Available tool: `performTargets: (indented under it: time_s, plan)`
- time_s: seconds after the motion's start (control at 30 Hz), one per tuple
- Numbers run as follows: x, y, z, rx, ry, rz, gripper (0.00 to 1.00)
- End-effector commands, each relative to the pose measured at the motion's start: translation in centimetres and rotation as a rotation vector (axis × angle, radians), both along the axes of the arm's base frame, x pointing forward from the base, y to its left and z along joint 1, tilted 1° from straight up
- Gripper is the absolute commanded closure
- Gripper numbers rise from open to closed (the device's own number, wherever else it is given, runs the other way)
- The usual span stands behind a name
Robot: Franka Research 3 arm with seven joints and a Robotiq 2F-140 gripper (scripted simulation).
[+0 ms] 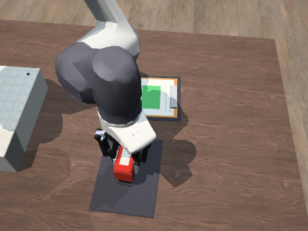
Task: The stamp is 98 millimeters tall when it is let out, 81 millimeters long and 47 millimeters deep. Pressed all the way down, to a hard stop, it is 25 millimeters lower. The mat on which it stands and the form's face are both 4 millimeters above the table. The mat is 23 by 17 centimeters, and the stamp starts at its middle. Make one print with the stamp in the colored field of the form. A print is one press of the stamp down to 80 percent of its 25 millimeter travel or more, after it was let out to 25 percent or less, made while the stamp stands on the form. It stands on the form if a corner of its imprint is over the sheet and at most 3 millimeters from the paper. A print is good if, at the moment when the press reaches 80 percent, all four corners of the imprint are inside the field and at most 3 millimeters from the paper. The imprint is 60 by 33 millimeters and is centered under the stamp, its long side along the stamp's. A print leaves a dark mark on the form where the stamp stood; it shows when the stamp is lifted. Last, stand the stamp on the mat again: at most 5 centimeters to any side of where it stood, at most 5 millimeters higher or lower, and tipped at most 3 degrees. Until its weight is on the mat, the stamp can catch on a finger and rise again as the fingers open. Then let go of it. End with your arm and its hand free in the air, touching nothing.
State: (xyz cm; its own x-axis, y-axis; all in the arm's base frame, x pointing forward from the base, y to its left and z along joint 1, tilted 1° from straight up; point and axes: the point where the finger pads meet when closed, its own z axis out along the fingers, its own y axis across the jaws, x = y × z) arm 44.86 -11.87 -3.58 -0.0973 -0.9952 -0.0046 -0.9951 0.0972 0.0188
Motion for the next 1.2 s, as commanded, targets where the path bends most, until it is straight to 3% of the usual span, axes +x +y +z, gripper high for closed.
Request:
performTargets:
  time_s: [0.0,1.0,1.17]
  plan:
    - [0.2,0.0,0.1,0.0,-0.005,0.01,0.82]
    - [0.2,0.0,0.1,0.0,-0.005,0.01,0.82]
    - [0.3,0.0,1.4,0.0,-0.005,0.01,0.82]
